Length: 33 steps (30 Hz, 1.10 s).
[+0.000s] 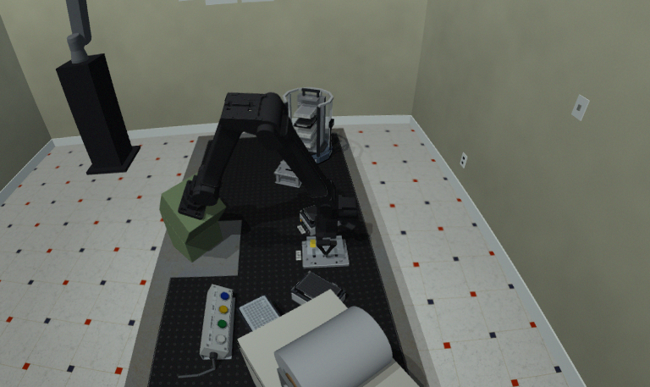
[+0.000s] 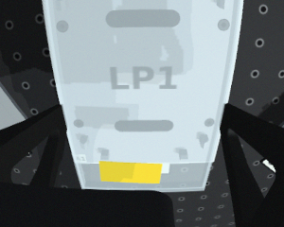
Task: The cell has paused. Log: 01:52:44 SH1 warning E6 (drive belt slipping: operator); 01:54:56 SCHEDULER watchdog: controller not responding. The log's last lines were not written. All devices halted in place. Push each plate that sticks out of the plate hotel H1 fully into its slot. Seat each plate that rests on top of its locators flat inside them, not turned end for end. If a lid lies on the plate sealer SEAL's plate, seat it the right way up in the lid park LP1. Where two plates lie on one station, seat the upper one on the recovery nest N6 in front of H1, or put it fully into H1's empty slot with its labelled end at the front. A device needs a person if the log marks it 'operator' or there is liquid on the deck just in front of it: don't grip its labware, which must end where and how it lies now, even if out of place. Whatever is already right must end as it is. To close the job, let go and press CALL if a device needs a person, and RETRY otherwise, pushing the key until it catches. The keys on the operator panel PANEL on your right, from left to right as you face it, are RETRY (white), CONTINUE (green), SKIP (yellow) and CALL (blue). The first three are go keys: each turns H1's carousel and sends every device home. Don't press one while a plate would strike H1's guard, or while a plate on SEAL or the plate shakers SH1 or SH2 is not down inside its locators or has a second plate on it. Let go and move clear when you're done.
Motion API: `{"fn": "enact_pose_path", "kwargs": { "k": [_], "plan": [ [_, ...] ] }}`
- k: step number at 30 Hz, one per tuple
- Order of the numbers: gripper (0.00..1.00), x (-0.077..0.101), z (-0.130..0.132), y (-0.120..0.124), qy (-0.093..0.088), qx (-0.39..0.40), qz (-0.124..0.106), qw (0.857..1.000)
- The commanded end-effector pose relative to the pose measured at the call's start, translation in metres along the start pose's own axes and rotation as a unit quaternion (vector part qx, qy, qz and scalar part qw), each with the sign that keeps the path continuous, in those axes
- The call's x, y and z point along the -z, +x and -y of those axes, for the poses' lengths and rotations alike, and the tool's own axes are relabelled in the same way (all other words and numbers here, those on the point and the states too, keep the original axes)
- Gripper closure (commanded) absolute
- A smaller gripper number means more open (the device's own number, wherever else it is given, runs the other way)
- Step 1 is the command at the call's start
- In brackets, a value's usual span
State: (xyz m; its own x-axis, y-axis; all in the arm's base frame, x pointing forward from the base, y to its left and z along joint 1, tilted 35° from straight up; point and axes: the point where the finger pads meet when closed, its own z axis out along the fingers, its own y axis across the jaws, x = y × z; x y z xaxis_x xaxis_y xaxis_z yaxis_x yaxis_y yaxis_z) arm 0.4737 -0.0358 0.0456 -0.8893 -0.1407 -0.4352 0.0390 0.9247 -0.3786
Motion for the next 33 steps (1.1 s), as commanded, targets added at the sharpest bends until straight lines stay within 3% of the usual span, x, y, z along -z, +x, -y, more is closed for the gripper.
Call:
{"fn": "enact_pose_path", "kwargs": {
  "k": [1, 33],
  "plan": [
    [0.16, -0.0058, 0.0027, -0.0121, 0.001, 0.001, 0.005, 1.0],
    [0.16, -0.0077, 0.0028, -0.0044, 0.001, 0.002, -0.001, 1.0]
  ]
}}
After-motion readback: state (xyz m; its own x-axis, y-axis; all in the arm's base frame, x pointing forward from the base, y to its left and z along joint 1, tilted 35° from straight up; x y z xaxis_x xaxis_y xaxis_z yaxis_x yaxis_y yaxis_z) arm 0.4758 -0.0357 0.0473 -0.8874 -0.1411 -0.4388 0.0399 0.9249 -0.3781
